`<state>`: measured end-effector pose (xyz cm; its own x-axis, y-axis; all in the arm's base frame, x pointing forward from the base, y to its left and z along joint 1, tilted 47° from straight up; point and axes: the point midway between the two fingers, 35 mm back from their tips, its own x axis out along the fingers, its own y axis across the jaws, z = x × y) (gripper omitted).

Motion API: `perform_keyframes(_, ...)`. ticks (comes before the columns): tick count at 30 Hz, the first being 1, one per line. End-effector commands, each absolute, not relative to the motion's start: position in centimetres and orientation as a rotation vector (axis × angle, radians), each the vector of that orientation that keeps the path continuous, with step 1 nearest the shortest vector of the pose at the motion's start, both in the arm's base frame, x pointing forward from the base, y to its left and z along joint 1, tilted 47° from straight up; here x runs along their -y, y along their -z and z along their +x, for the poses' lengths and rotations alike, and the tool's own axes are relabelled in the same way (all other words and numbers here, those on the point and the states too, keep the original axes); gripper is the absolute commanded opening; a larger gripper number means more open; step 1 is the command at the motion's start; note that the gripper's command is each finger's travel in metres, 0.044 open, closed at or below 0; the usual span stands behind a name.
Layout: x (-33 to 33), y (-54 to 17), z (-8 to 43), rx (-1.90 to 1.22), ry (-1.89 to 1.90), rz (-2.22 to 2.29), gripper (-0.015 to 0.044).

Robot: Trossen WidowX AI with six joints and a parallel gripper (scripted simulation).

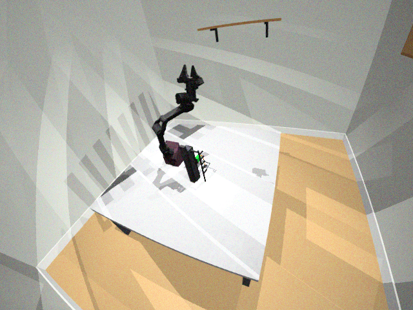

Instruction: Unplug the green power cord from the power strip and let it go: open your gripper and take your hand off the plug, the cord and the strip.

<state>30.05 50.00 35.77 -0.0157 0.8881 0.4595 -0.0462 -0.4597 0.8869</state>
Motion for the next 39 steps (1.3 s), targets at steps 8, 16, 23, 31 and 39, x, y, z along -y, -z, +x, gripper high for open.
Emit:
perform_keyframes(8, -49.4, -28.4, 36.9, -0.759, -1.162, 1.323, 0.0190)
perform_keyframes(16, -44.4, -17.3, 42.3, -0.727, -0.719, 0.856, 0.0160)
perform_keyframes(23, -36.5, -8.1, 43.1, -0.834, -0.439, 0.308, 0.0160)
perform_keyframes(31, -25.1, -1.2, 39.8, -1.089, -0.281, -0.400, 0.0160)
perform_keyframes(39, -13.7, 0.2, 33.8, -1.452, -0.341, -1.131, 0.0160)
